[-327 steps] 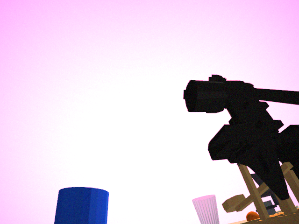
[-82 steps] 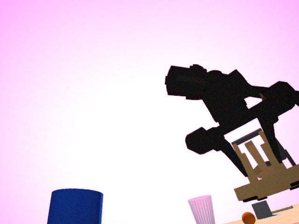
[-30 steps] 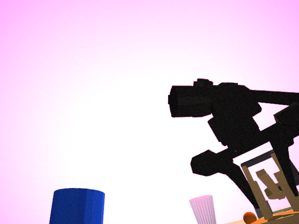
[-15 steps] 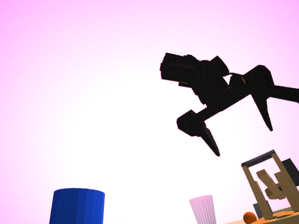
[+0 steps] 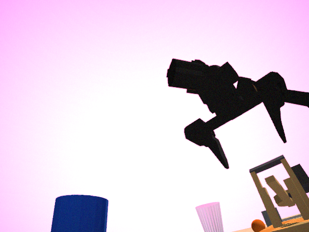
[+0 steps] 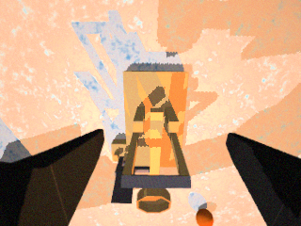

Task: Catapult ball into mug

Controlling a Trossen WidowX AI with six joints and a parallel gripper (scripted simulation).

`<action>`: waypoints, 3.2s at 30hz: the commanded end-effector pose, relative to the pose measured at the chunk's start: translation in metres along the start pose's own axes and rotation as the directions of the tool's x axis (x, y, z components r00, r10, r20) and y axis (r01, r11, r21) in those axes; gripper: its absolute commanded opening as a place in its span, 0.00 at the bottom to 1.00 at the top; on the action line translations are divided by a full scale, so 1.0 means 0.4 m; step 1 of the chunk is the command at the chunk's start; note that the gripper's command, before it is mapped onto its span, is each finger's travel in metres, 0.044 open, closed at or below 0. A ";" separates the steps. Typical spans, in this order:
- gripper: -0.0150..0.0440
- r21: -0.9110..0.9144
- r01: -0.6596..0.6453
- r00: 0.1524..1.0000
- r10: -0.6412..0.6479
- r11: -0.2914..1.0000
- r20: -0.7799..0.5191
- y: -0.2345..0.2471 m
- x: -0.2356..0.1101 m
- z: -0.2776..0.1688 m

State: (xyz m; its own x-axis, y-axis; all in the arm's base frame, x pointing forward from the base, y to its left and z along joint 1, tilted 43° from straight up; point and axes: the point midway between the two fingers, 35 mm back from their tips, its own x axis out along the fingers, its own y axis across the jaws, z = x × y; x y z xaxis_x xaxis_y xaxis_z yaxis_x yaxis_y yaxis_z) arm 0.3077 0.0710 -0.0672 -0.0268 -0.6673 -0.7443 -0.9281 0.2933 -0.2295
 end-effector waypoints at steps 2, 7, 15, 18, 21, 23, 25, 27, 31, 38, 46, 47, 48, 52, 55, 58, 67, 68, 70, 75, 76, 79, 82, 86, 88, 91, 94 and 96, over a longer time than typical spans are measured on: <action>1.00 -0.010 -0.011 1.000 0.011 1.000 -0.020 0.009 0.067 -0.012; 1.00 -0.010 -0.011 1.000 0.011 1.000 -0.020 0.009 0.072 -0.012; 1.00 -0.010 -0.011 1.000 0.011 1.000 -0.020 0.008 0.105 -0.011; 1.00 -0.010 -0.011 1.000 0.011 1.000 -0.020 0.008 0.118 -0.011; 1.00 -0.010 -0.011 1.000 0.011 1.000 -0.020 0.009 0.130 -0.011; 1.00 -0.010 -0.011 1.000 0.011 1.000 -0.020 0.009 0.138 -0.011; 1.00 -0.010 -0.011 1.000 0.011 1.000 -0.020 0.009 0.146 -0.012; 1.00 -0.010 -0.011 1.000 0.011 1.000 -0.021 0.009 0.154 -0.012; 1.00 -0.010 -0.011 1.000 0.010 1.000 -0.021 0.010 0.171 -0.013; 1.00 -0.010 -0.010 1.000 0.010 1.000 -0.022 0.012 0.198 -0.015; 0.87 -0.001 -0.010 1.000 0.010 1.000 -0.018 0.010 0.192 -0.013; 0.82 -0.001 -0.010 1.000 0.010 1.000 -0.018 0.010 0.192 -0.013; 0.78 -0.001 -0.010 1.000 0.010 1.000 -0.018 0.010 0.192 -0.013; 0.60 -0.001 -0.010 1.000 0.010 1.000 -0.018 0.010 0.192 -0.013; 0.47 -0.001 -0.010 1.000 0.010 1.000 -0.018 0.010 0.192 -0.013; 0.43 -0.001 -0.010 1.000 0.010 1.000 -0.018 0.010 0.192 -0.013; 0.25 -0.002 -0.013 1.000 0.013 1.000 -0.016 0.010 0.068 -0.009; 0.25 -0.002 -0.013 1.000 0.013 1.000 -0.016 0.010 0.068 -0.009; 0.25 0.003 -0.013 1.000 0.013 1.000 -0.016 0.010 0.068 -0.009; 0.25 0.152 -0.010 1.000 0.013 0.988 -0.017 0.009 0.069 -0.009; 0.25 0.186 -0.009 1.000 0.012 0.983 -0.017 0.009 0.069 -0.009; 0.25 0.287 -0.007 1.000 0.012 0.958 -0.017 0.008 0.070 -0.009; 0.25 0.385 -0.004 1.000 0.012 0.923 -0.018 0.006 0.071 -0.009; 0.25 0.510 -0.001 1.000 0.012 0.860 -0.018 0.001 0.071 -0.009; 0.25 0.568 0.001 1.000 0.012 0.823 -0.019 -0.003 0.072 -0.010; 0.25 0.651 0.004 1.000 0.011 0.759 -0.019 -0.010 0.073 -0.012; 0.25 0.726 0.007 1.000 0.011 0.687 -0.020 -0.020 0.073 -0.015; 0.25 0.772 0.009 1.000 0.011 0.635 -0.020 -0.028 0.074 -0.018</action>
State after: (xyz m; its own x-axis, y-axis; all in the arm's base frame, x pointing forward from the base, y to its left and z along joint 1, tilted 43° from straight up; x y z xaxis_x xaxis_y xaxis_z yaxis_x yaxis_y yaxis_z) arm 0.3072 0.0433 -0.0862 -0.0553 -0.6784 -0.7326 -0.4298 0.6785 -0.5958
